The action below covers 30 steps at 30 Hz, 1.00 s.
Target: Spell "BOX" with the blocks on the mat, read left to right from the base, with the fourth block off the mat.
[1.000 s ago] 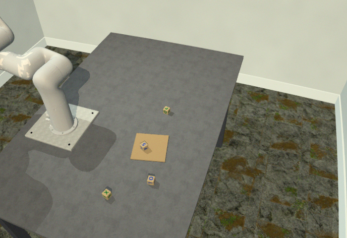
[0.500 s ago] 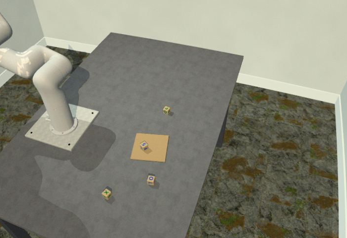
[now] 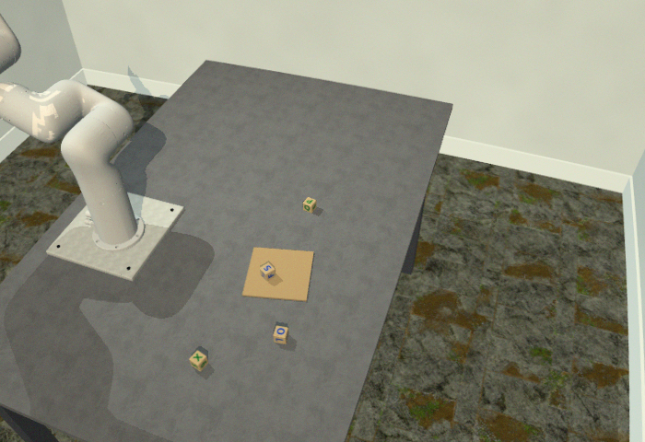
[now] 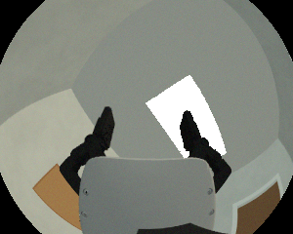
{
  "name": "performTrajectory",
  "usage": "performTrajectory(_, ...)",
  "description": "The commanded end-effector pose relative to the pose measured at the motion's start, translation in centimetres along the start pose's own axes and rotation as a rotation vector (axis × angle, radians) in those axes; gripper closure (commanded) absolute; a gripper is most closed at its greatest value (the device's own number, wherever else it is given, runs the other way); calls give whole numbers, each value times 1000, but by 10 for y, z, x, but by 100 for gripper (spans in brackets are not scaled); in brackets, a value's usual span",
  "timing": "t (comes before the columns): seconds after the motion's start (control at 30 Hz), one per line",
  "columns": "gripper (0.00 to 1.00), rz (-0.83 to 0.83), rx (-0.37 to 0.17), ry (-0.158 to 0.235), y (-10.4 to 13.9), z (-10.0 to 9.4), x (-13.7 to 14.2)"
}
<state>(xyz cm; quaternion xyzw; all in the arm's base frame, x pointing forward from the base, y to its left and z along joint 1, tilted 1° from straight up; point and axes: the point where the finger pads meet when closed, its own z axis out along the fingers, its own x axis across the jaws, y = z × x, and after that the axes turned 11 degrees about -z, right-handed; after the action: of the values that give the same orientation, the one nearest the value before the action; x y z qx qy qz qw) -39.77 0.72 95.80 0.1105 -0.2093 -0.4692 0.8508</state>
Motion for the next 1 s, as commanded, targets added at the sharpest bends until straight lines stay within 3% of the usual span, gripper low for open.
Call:
performTrajectory(0.0,0,68,-98,76,47,12,37)
performTrajectory(0.37,0,185,-258,214,131,6,98)
performTrajectory(0.43,0,185,-258,214,131,6,98)
performTrajectory(0.47,0,217,-300,253,154,2,113)
performTrajectory(0.93,0,357,-480,443,258,-31,179)
performTrajectory(0.97,0,357,-480,443,258,-31,179)
